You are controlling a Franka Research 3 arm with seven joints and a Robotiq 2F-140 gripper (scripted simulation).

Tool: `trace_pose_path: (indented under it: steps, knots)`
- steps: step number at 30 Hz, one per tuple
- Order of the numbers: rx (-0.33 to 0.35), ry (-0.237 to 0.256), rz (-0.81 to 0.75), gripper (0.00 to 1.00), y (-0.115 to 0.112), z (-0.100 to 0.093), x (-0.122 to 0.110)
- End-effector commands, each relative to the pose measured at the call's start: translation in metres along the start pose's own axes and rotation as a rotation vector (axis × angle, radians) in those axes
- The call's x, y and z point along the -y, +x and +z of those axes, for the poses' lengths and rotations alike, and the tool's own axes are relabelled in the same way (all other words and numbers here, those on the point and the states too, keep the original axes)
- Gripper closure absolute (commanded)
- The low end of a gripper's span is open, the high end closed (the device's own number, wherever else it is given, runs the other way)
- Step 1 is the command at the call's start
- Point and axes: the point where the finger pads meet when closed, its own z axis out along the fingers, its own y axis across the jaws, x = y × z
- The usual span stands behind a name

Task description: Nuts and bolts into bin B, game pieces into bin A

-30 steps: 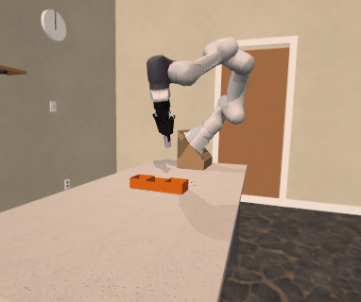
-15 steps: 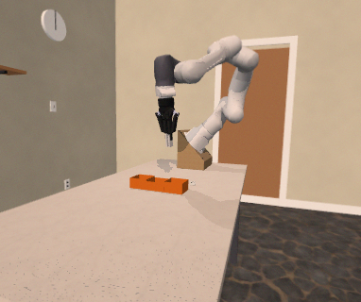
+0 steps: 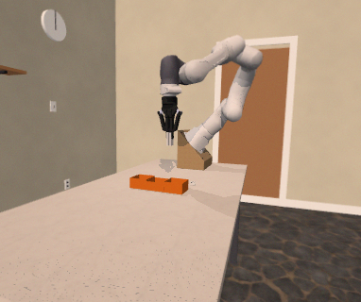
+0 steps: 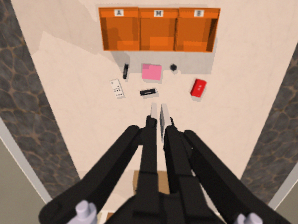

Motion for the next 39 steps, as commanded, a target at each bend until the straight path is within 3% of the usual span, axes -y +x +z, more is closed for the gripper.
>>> trace_pose_path:
  steps: [1, 18, 21, 25, 39]
  knots:
    - [-0.051, -0.006, -0.118, 0.95, 0.008, -0.001, -0.002]
    - [-0.051, -0.006, -0.118, 0.95, 0.008, -0.001, -0.002]
    - [-0.052, -0.002, 0.026, 0.95, 0.025, 0.013, -0.014]
    - [-0.052, -0.002, 0.026, 0.95, 0.036, 0.022, -0.021]
    - [-0.052, -0.002, 0.026, 0.95, 0.115, 0.089, -0.075]
